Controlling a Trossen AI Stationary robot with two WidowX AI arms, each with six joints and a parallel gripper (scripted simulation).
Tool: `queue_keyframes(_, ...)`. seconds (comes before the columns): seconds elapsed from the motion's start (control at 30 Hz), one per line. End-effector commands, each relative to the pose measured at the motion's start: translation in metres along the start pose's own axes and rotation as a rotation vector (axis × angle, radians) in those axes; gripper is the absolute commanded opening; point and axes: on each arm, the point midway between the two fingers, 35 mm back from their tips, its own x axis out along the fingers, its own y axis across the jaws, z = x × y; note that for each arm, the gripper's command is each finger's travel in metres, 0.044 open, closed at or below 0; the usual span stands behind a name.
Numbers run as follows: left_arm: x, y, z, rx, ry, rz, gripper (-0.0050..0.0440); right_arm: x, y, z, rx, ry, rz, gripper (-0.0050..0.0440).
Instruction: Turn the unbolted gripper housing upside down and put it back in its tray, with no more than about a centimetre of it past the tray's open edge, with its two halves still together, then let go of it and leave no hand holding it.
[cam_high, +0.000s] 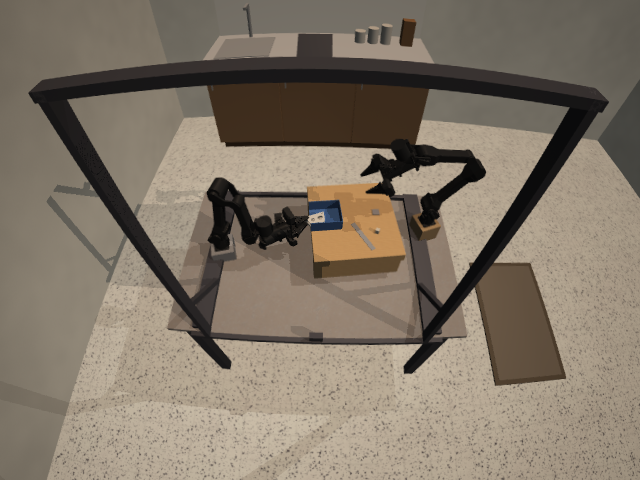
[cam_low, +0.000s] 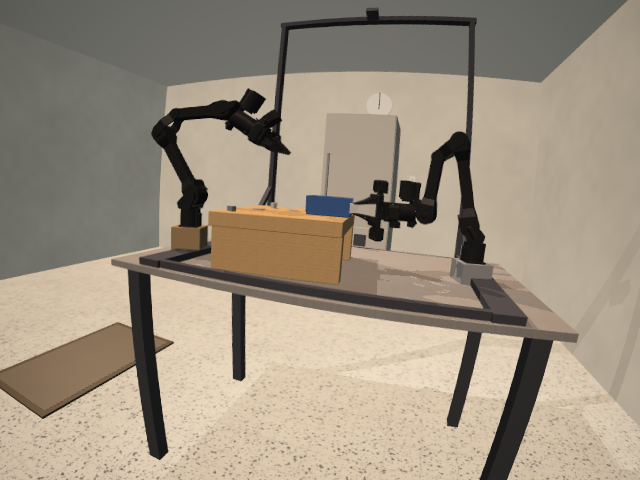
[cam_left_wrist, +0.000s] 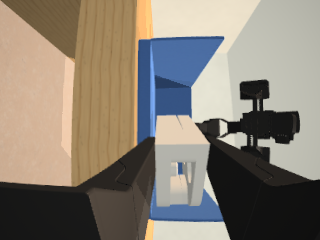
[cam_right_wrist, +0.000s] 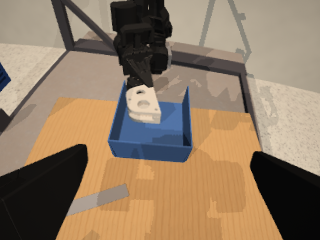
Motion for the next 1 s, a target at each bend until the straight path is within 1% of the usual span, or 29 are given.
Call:
queue_keyframes(0.0,0.0009,-0.0021,-0.0009,-0.003,0.001,-0.01,0.0129,-0.0038,0.0005,0.0053,0.005,-0.019,0.003,0.044)
queue_keyframes(0.47,0.0009,-0.0002,-0.0008,-0.003,0.001,-0.01,0.0129,-0.0038,0.0005,0.0053,0.005,-0.019,0.003,0.044)
queue_keyframes(0.6,0.0009,-0.0026,-0.0009,-0.014,0.0,-0.015,0.0219,-0.0038,0.0005,0.0053,0.005,-0.019,0.003,0.044)
queue_keyframes(0.97,0.0009,-0.0026,-0.0009,-0.014,0.0,-0.015,0.0219,-0.0038,0.0005,0.0053,0.005,-0.019,0.003,0.044)
